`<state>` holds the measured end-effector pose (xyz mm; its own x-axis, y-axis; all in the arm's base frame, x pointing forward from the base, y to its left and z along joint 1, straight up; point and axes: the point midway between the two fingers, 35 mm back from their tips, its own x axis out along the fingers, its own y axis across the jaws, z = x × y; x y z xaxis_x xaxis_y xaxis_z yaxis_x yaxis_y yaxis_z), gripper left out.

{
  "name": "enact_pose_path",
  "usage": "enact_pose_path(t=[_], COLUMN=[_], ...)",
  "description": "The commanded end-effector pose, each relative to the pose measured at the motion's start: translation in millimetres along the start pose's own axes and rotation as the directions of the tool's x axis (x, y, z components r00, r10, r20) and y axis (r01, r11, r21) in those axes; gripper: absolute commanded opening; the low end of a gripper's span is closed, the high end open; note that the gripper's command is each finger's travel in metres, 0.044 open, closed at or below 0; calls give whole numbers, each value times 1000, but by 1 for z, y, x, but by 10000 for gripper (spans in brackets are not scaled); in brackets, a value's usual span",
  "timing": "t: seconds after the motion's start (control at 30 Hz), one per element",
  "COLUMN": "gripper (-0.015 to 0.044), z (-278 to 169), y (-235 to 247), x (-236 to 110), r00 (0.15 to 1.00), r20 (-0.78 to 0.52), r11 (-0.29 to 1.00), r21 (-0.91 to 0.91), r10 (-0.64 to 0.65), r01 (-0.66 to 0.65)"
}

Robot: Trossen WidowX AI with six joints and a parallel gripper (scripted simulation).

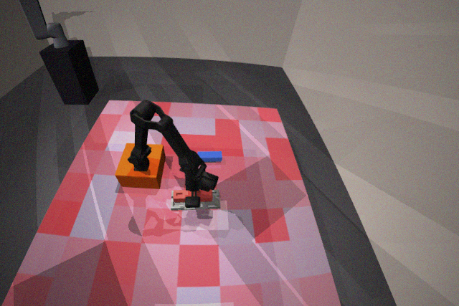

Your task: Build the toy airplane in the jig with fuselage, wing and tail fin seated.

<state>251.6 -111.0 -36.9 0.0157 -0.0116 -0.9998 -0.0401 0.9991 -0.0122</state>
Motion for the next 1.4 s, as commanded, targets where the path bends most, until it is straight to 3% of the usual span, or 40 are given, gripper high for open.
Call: enact_pose_path(t=[0.0,0.2,0.4,0.73,1.03,1.27,1.37], gripper=[440,440,440,440,440,440,440], z=[0,2,1,13,81,92,91], y=[0,-1,0,3,118,224,234], x=[0,-11,-104,-103,-104,-99,-98], r00=[1000,1000,1000,1000,999,1000,1000], r20=[0,1,2,7,37,13,11], r11=[1000,1000,1000,1000,1000,1000,1000], r21=[0,0,-4,-13,-23,-13,-12], r10=[0,0,-1,-2,15,22,22], r01=[0,0,1,2,-14,-22,-22])
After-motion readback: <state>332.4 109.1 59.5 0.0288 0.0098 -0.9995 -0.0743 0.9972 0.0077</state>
